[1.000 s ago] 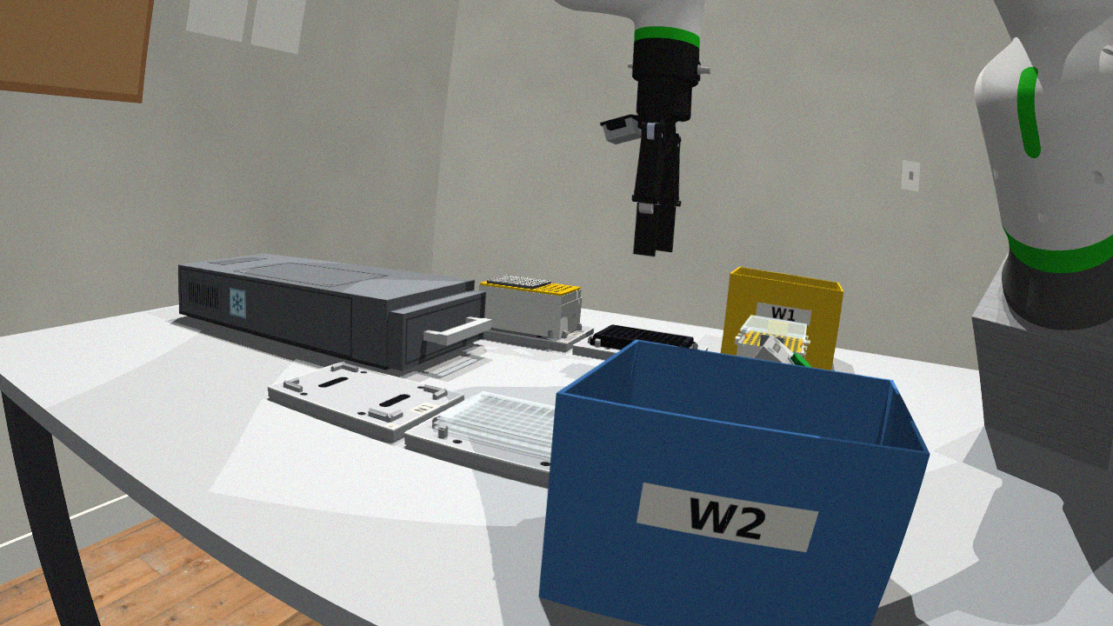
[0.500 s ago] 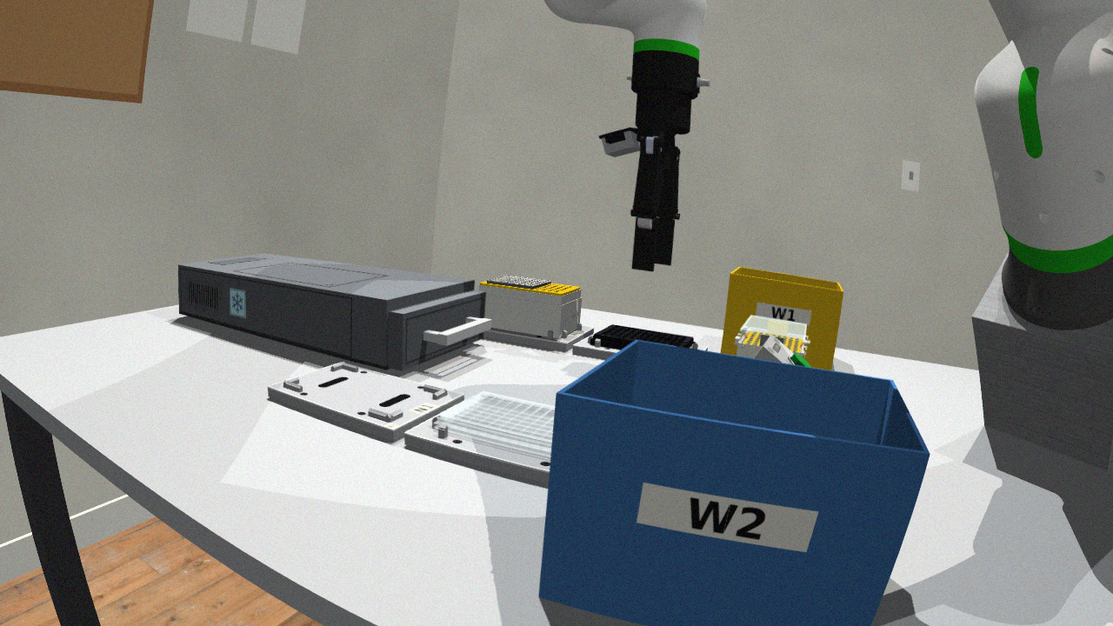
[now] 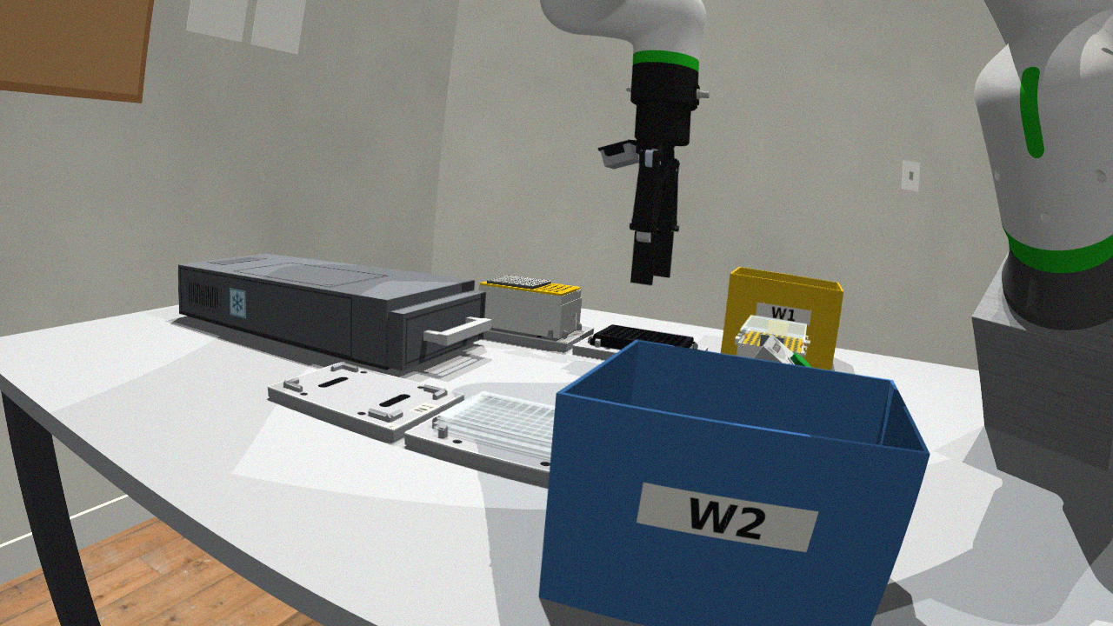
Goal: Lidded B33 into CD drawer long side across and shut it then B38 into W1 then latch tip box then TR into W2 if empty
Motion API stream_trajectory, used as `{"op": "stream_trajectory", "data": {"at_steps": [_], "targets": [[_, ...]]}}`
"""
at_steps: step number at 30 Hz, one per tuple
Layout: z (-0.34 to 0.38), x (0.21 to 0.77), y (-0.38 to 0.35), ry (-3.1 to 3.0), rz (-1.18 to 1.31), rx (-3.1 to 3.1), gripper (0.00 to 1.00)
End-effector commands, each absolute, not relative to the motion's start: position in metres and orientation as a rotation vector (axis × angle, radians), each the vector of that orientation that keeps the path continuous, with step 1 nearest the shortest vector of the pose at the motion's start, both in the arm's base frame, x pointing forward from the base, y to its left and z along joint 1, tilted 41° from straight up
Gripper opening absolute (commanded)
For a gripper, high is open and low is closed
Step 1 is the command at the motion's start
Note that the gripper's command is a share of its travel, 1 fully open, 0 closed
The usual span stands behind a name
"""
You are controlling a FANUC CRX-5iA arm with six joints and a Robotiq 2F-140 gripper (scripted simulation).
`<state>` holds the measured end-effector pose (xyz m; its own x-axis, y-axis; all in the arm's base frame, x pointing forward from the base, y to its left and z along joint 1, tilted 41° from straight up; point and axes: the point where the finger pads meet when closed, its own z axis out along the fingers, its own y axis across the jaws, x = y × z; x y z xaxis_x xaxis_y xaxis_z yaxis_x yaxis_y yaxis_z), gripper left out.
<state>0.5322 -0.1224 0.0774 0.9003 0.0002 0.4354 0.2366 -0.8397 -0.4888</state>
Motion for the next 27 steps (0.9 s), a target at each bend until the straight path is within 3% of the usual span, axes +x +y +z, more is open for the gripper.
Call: {"op": "stream_trajectory", "data": {"at_steps": [1,27], "targets": [[0.076,0.533,-0.122,-0.17,-0.577,-2.513,0.7],[0.054,0.544,-0.106,-0.17,-0.577,-2.513,0.7]]}}
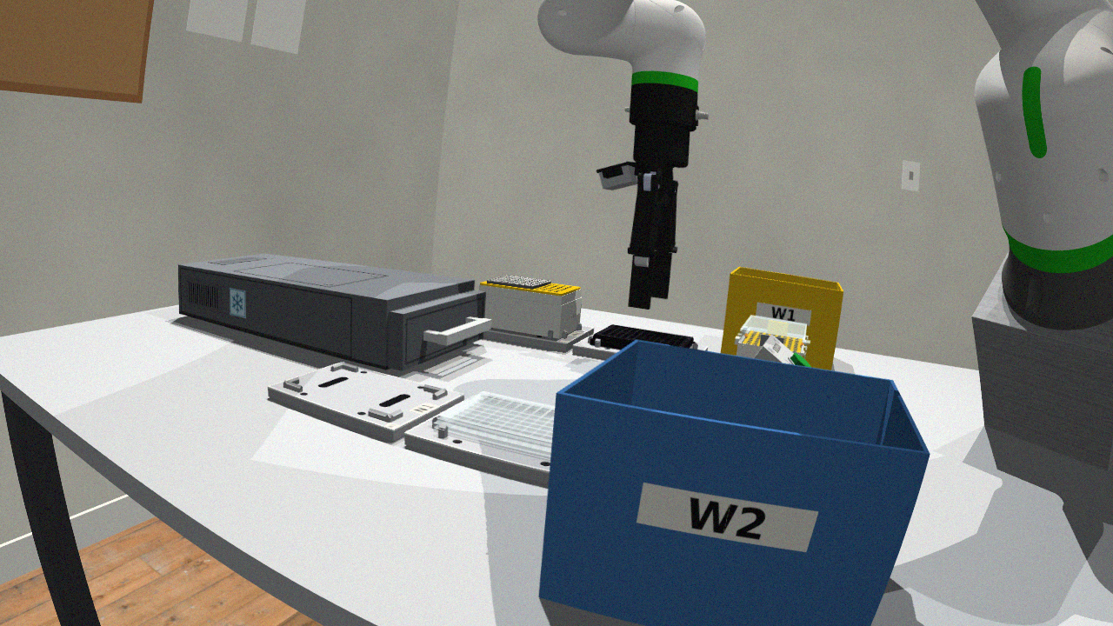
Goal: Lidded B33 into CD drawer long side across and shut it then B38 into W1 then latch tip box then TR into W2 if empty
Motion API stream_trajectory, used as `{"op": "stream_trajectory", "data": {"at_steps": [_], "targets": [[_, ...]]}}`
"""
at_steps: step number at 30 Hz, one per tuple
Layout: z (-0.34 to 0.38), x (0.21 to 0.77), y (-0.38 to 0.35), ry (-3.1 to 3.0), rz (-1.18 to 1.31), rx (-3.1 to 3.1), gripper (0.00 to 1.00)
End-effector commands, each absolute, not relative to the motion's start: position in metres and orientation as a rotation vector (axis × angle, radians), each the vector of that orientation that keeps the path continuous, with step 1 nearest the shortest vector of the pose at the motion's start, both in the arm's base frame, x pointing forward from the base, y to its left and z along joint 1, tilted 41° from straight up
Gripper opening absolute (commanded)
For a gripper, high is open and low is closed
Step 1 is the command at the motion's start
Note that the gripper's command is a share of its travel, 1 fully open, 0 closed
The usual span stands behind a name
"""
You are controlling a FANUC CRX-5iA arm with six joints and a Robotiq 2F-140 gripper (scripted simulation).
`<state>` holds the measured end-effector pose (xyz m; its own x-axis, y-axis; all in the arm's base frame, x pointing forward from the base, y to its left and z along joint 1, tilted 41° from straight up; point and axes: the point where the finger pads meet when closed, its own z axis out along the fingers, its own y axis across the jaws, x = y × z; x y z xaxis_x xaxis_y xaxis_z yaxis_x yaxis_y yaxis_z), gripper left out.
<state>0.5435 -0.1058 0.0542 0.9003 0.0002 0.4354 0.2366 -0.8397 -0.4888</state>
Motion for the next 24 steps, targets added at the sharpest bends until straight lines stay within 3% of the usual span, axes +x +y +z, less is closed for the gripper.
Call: {"op": "stream_trajectory", "data": {"at_steps": [1,24], "targets": [[0.053,0.545,-0.105,-0.17,-0.577,-2.513,0.7],[0.032,0.555,-0.09,-0.17,-0.577,-2.513,0.7]]}}
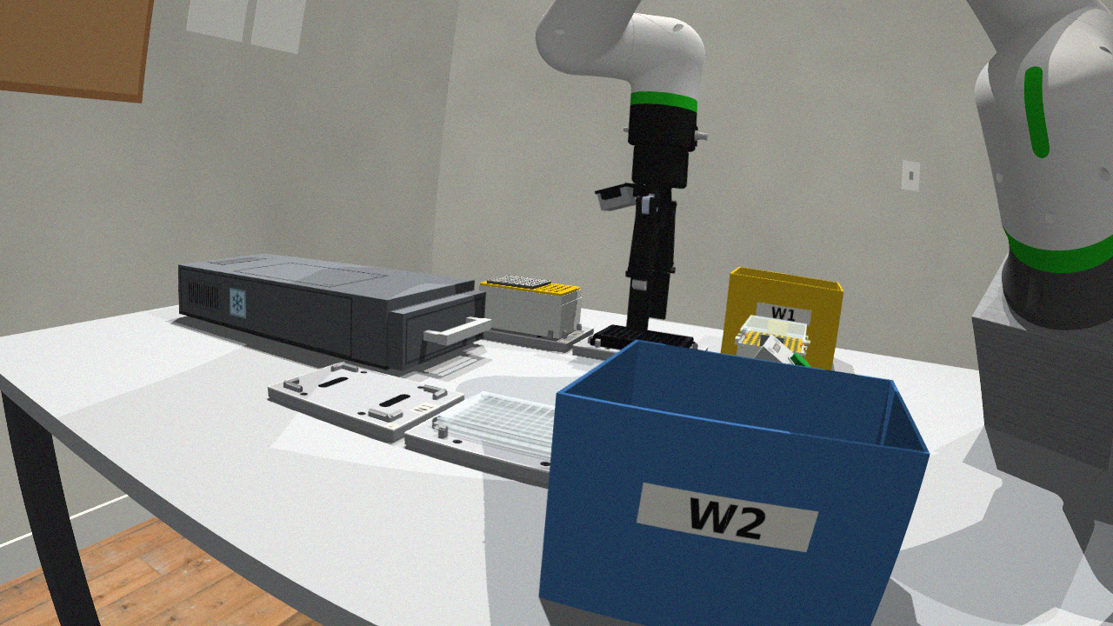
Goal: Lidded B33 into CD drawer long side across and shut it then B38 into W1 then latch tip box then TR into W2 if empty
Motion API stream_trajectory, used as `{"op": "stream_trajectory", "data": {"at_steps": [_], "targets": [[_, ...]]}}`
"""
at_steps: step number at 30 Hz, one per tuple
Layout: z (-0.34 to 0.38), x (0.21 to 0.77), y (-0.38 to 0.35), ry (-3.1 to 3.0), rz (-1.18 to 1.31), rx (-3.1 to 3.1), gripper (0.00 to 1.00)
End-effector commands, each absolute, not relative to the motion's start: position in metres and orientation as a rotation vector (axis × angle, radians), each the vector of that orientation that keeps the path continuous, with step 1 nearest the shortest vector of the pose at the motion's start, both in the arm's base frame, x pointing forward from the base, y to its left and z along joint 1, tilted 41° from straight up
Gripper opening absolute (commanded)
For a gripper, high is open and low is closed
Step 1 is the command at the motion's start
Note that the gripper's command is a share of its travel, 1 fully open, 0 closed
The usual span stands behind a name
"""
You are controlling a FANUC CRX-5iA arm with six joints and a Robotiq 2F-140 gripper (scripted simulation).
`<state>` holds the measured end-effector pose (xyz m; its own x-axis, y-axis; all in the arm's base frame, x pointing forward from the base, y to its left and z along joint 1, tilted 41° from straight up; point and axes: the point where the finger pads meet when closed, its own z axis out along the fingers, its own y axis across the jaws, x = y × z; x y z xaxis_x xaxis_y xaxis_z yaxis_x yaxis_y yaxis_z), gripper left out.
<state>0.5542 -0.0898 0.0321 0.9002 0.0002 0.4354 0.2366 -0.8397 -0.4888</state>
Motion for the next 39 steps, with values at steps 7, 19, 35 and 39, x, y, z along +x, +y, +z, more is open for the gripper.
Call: {"op": "stream_trajectory", "data": {"at_steps": [7,19,35,39], "targets": [[0.027,0.557,-0.086,-0.17,-0.577,-2.513,0.7],[0.018,0.562,-0.08,-0.17,-0.577,-2.513,0.7],[0.011,0.565,-0.075,-0.17,-0.577,-2.513,0.69],[0.011,0.565,-0.075,-0.17,-0.577,-2.513,0.68]]}}
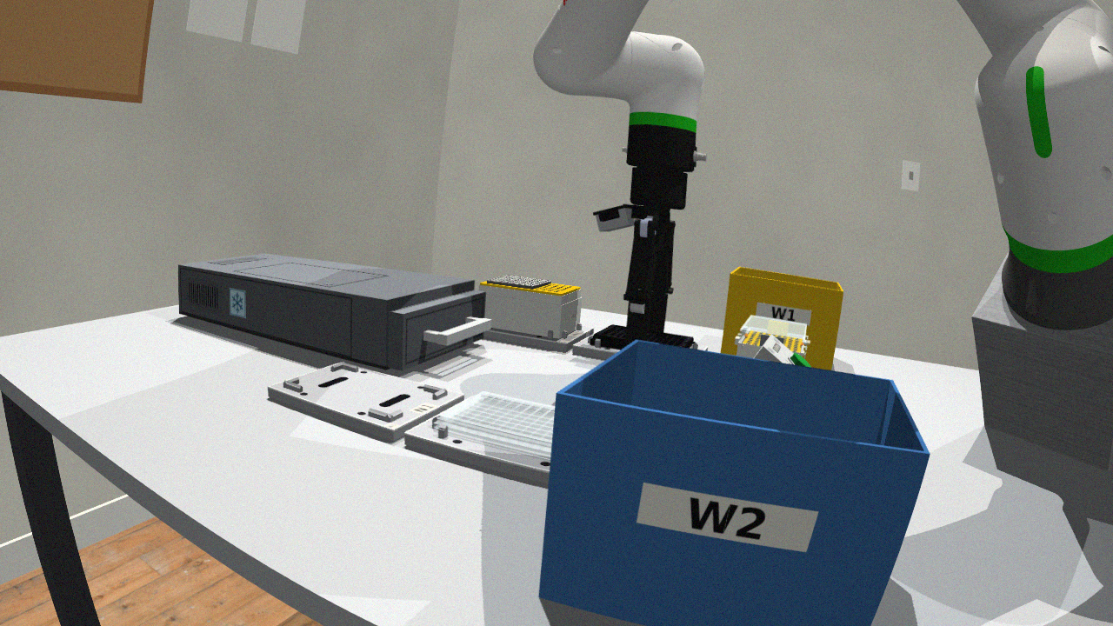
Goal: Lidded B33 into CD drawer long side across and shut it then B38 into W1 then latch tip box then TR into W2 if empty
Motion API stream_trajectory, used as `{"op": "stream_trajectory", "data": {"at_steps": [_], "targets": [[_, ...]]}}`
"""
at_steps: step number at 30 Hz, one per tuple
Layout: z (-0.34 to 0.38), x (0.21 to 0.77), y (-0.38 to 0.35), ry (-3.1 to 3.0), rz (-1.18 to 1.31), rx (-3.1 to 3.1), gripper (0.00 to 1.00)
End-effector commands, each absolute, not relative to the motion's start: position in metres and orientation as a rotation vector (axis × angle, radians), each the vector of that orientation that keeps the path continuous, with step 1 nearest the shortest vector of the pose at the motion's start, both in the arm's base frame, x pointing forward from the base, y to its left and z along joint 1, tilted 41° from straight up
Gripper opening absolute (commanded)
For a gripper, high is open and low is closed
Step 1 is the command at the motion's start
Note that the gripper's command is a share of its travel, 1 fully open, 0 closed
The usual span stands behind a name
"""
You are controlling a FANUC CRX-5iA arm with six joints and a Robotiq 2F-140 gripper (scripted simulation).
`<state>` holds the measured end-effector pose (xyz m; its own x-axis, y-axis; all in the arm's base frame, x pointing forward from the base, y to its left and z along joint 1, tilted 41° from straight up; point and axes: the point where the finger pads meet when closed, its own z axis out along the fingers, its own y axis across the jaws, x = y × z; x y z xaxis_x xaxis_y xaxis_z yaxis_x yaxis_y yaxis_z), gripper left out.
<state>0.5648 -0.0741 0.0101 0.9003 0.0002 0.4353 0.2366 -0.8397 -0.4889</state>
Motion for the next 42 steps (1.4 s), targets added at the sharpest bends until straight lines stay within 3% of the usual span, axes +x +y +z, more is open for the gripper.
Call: {"op": "stream_trajectory", "data": {"at_steps": [1,23,24,42], "targets": [[0.0109,0.5649,-0.0751,-0.17,-0.577,-2.513,0.68],[0.0119,0.5645,-0.0758,-0.17,-0.577,-2.513,0.59],[0.012,0.5644,-0.0759,-0.17,-0.577,-2.513,0.1],[0.0128,0.564,-0.0765,-0.17,-0.577,-2.513,0.1]]}}
